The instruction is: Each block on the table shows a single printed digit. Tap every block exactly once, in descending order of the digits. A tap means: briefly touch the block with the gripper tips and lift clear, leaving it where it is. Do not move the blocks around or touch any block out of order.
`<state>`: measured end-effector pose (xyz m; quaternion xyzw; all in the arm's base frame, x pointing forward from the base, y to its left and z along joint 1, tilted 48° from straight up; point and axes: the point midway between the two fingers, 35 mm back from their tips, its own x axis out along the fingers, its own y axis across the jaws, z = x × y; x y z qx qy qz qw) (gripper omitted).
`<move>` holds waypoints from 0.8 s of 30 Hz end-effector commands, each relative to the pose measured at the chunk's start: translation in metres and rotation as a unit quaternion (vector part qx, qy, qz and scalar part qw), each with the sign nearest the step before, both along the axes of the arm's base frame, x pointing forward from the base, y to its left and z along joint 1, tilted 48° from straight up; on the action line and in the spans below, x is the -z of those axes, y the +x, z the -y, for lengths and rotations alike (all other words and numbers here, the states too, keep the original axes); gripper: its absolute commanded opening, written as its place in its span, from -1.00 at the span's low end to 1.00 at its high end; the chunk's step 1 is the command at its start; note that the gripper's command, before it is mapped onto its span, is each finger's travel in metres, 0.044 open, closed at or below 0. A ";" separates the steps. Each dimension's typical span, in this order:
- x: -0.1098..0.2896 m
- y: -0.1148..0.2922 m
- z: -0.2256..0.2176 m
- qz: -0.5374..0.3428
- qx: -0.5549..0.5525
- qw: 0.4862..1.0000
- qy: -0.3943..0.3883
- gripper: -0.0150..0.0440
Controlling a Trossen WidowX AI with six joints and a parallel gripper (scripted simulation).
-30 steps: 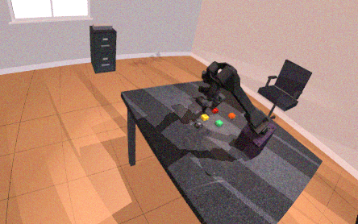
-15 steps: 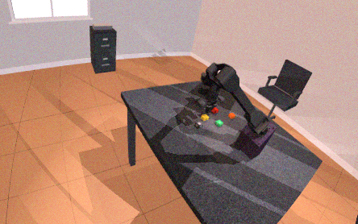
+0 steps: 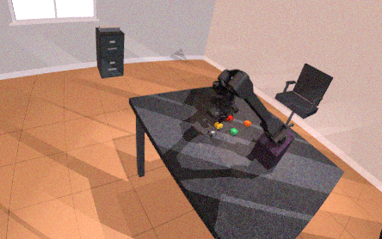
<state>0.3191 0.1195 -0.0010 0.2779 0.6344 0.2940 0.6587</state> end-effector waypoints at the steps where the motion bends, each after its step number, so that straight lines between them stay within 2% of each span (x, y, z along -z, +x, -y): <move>1: 0.005 -0.002 -0.005 -0.005 0.000 1.000 0.003 -0.42; 9: 0.008 -0.002 -0.008 -0.005 0.000 1.000 0.003 -0.42; 17: -0.014 -0.002 0.017 -0.004 0.000 1.000 0.002 -0.42; 22: -0.058 -0.002 0.068 -0.005 0.001 1.000 -0.001 -0.42; 24: -0.066 -0.003 0.075 -0.005 0.000 1.000 0.000 -0.42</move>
